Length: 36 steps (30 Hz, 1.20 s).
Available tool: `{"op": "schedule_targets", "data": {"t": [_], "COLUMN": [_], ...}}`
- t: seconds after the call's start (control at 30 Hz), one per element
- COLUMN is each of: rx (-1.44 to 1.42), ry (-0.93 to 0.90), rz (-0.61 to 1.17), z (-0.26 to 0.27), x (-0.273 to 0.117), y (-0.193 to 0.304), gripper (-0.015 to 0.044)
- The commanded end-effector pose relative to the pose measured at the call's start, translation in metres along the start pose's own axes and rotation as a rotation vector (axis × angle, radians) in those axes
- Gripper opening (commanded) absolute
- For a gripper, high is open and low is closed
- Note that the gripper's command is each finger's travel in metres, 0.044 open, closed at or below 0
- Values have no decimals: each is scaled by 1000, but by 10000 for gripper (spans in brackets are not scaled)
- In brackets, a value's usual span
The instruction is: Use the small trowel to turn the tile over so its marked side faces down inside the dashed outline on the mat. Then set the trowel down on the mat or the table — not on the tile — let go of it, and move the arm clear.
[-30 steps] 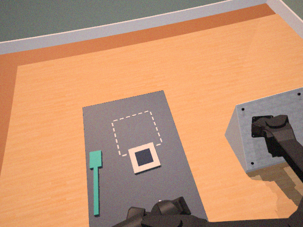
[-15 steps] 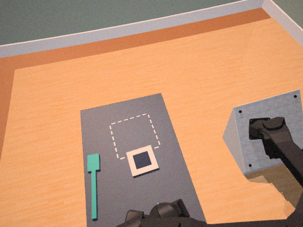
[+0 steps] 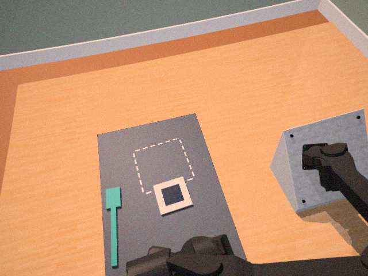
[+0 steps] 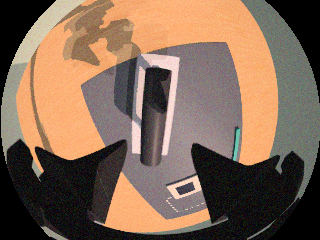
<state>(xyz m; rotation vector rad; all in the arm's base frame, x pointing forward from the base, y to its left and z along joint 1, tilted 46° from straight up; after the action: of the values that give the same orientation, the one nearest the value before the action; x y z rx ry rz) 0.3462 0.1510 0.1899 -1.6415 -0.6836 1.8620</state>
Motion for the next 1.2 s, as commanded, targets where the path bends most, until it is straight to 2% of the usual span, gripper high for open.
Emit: {"op": "schedule_targets", "data": {"t": [0.0,0.27,0.53,0.97,1.17], "rx": [-9,-27,-26,33,38], "ry": [29,193,407,791,810], "rz": [62,205,269,179,169], "z": [8,26,42,72,74], "x": [9,30,43,49,49], "y": [-2,-3,-6,-10,-10], "gripper": [300,300,300,300,300]}}
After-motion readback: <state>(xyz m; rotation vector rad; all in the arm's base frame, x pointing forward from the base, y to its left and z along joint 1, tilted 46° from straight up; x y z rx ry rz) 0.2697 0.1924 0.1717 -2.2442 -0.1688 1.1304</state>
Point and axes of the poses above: the point midway between the two fingers, 35 mm back from their tips, its own x axis out along the fingers, its own z axis across the jaws, y = z × x, the point moved 3 cm from there along -x, back along the fingers, and after that the axes turned 12 degrees about -x, right-handed, at the moved point
